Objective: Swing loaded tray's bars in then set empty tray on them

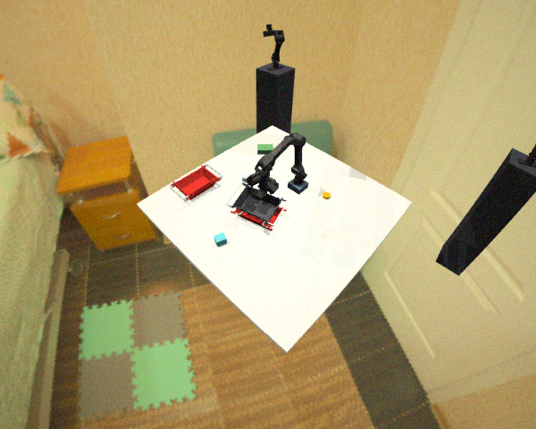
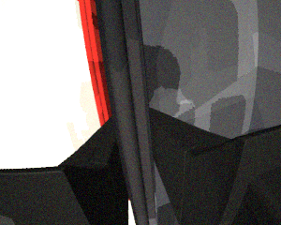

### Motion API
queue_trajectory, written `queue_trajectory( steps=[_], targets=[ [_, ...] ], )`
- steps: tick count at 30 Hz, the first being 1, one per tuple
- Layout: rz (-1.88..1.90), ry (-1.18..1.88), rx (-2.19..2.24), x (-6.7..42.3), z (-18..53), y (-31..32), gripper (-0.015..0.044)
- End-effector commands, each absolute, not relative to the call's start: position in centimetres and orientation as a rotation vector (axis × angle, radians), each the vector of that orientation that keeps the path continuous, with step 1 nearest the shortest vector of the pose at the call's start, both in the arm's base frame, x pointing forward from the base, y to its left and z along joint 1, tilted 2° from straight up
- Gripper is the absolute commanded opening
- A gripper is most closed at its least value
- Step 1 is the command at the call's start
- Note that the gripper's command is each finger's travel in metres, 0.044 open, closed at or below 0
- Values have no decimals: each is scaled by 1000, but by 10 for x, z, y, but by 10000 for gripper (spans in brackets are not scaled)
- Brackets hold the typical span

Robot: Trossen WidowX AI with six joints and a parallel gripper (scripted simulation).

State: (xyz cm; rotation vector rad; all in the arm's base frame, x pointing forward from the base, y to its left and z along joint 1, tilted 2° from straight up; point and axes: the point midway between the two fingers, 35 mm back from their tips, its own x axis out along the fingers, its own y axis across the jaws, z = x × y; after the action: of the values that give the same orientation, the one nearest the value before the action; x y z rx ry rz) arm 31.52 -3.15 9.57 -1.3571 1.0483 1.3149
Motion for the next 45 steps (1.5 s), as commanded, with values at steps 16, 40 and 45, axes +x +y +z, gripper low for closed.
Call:
queue_trajectory(
  steps=[16, 40, 45],
  targets=[
    [1347, 1076, -1347, 309, 87, -32, 0],
    [1348, 1076, -1347, 307, 80, -33, 0],
    [1348, 1076, -1347, 307, 80, -33, 0]
  ],
)
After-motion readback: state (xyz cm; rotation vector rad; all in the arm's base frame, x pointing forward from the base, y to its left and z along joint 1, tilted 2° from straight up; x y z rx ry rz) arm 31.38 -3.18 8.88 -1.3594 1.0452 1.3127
